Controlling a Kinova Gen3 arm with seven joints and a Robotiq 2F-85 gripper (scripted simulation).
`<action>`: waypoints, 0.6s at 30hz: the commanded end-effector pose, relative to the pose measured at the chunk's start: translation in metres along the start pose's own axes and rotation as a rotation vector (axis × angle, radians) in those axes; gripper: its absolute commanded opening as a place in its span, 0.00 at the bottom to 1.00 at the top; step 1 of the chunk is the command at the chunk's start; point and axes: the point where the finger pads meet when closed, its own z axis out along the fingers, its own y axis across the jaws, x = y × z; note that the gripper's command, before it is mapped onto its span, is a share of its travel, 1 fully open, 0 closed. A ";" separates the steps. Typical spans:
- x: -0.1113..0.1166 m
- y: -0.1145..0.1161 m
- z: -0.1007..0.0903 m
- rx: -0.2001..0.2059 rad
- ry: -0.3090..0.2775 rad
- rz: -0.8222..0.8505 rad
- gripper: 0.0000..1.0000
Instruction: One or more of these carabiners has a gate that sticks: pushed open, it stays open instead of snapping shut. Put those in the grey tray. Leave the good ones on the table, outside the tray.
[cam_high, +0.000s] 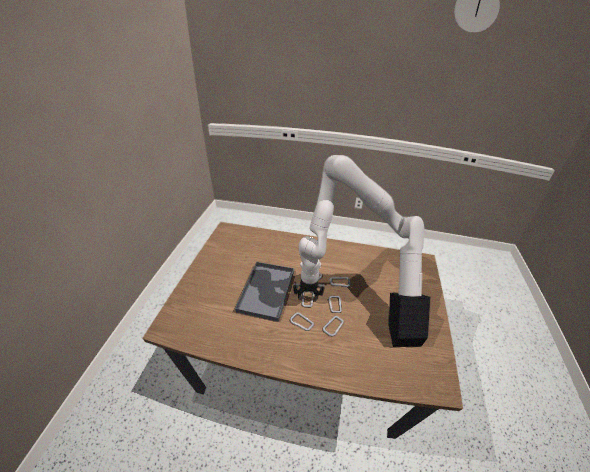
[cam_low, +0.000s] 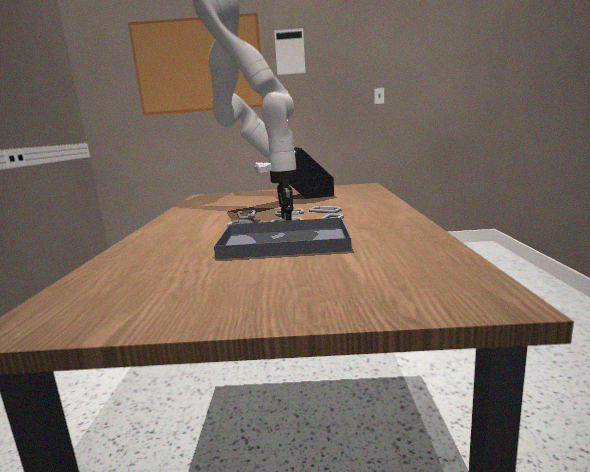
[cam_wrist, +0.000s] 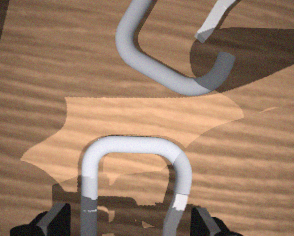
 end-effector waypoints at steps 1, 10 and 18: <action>0.000 -0.001 -0.001 0.002 -0.001 0.000 0.75; 0.000 -0.001 -0.001 0.002 -0.001 0.000 0.75; 0.000 -0.001 -0.001 0.002 -0.001 0.000 0.71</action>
